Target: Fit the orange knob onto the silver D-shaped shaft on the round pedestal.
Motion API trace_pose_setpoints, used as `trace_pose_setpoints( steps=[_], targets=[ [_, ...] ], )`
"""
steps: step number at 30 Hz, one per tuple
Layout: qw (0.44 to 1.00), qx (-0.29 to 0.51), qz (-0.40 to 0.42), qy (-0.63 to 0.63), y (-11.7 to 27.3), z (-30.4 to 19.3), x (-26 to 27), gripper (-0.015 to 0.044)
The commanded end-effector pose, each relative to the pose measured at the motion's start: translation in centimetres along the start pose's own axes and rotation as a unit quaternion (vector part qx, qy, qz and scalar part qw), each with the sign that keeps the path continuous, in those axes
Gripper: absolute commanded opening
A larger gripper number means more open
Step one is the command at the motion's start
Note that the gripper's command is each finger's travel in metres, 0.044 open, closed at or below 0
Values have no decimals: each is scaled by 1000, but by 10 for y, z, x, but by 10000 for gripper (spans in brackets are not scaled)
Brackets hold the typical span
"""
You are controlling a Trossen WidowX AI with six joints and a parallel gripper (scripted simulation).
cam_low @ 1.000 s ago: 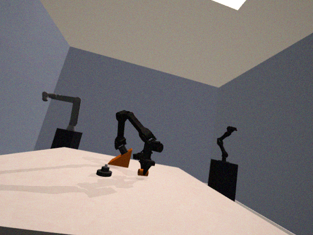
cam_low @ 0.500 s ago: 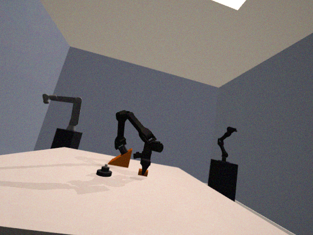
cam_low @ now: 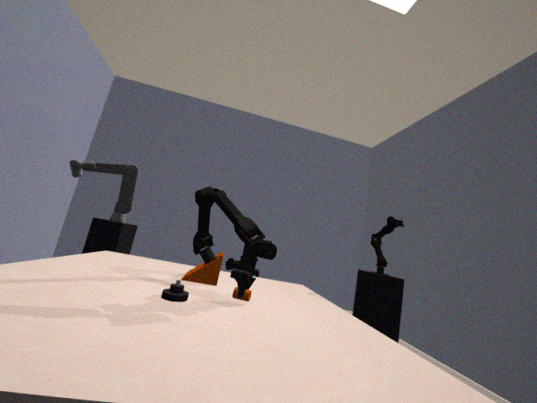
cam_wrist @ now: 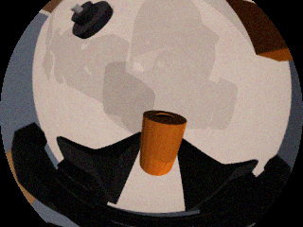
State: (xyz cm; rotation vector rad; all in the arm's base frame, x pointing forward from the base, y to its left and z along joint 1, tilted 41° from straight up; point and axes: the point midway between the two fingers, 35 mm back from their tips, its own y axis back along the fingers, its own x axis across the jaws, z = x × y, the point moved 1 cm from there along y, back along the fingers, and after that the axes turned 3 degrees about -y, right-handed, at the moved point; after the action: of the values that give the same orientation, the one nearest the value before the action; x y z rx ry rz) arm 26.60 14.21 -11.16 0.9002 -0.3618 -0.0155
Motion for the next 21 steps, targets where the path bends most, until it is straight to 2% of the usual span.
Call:
trace_pose_setpoints(
  steps=[1,7,10,21],
  targets=[
    [1000,0,-1,-18,-9,0,-1,180],
    [1000,-1,-1,-25,-12,0,-1,180],
    [1000,0,-3,-20,-11,0,0,259],
    [1000,0,-3,-20,-11,0,0,260]
  ],
)
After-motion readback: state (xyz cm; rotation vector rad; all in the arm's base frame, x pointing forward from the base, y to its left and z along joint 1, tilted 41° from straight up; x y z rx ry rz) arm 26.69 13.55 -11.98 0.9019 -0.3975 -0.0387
